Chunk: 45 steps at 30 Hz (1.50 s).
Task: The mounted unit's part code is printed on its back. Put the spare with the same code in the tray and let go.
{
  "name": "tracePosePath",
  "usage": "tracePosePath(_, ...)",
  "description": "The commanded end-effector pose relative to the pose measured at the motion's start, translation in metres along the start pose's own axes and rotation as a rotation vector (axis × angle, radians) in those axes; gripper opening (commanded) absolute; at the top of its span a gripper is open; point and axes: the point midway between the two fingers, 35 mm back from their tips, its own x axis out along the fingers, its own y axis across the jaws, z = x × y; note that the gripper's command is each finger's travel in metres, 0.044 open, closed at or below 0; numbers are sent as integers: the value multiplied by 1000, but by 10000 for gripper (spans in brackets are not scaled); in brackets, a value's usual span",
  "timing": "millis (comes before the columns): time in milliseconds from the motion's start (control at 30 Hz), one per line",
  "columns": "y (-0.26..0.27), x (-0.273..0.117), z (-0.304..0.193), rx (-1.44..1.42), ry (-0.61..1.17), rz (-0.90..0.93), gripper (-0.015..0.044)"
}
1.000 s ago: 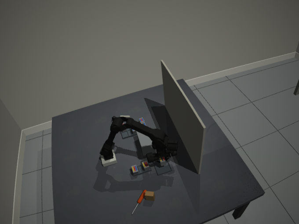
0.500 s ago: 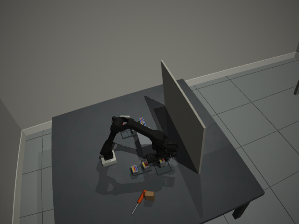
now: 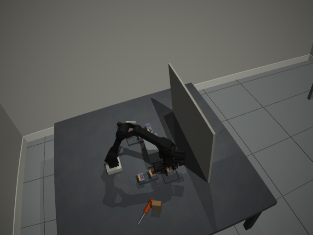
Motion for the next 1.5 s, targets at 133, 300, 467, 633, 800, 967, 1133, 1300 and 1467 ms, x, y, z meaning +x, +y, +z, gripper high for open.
tracePosePath(133,0,2,0,0,0,0,52)
tracePosePath(300,0,2,0,0,0,0,184)
tracePosePath(467,0,2,0,0,0,0,315)
tracePosePath(633,0,2,0,0,0,0,440)
tracePosePath(800,-4,-51,-2,2,-2,-1,440)
tracePosePath(967,1,-105,1,3,-4,-1,440)
tracePosePath(1133,-2,-104,-1,6,10,-20,440)
tracePosePath(1300,-2,-104,-1,6,10,-20,440)
tracePosePath(1467,-2,-104,-1,6,10,-20,440)
